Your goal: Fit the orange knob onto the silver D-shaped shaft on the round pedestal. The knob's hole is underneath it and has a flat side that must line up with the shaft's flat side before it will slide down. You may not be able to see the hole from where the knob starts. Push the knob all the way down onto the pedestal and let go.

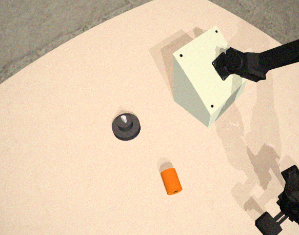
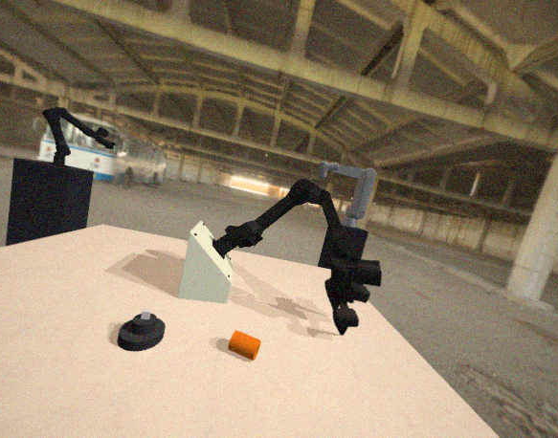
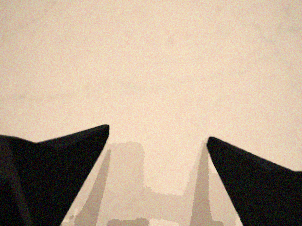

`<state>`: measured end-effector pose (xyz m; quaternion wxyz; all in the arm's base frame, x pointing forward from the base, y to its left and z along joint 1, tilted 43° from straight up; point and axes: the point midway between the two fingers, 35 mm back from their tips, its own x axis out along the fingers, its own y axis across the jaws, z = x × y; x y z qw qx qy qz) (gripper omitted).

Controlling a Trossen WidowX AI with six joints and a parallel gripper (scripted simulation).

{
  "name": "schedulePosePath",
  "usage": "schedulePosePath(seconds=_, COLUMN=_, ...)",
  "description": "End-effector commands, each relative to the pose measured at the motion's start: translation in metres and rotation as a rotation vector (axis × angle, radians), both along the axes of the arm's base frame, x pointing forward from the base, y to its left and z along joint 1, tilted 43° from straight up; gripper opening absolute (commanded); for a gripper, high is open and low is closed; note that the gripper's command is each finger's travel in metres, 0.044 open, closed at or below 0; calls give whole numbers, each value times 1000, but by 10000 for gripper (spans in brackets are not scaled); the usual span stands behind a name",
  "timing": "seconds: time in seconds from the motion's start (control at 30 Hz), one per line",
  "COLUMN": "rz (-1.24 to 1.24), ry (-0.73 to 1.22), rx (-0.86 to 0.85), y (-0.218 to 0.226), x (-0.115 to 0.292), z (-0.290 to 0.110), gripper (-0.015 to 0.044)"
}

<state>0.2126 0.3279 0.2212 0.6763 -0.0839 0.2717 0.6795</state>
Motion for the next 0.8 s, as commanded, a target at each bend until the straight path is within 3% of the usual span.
schedulePosePath(seconds=0.0, rz=-69, ry=-18, rx=-82, y=-33, x=42, z=-28, gripper=440)
schedulePosePath(seconds=0.27, rz=-195, ry=21, rx=-261, y=-154, x=114, z=-100, gripper=440)
schedulePosePath(seconds=0.5, rz=-256, ry=106, rx=-316, y=-259, x=122, z=-147, gripper=440)
schedulePosePath(seconds=0.77, rz=-261, ry=114, rx=-316, y=-255, x=122, z=-166, gripper=440)
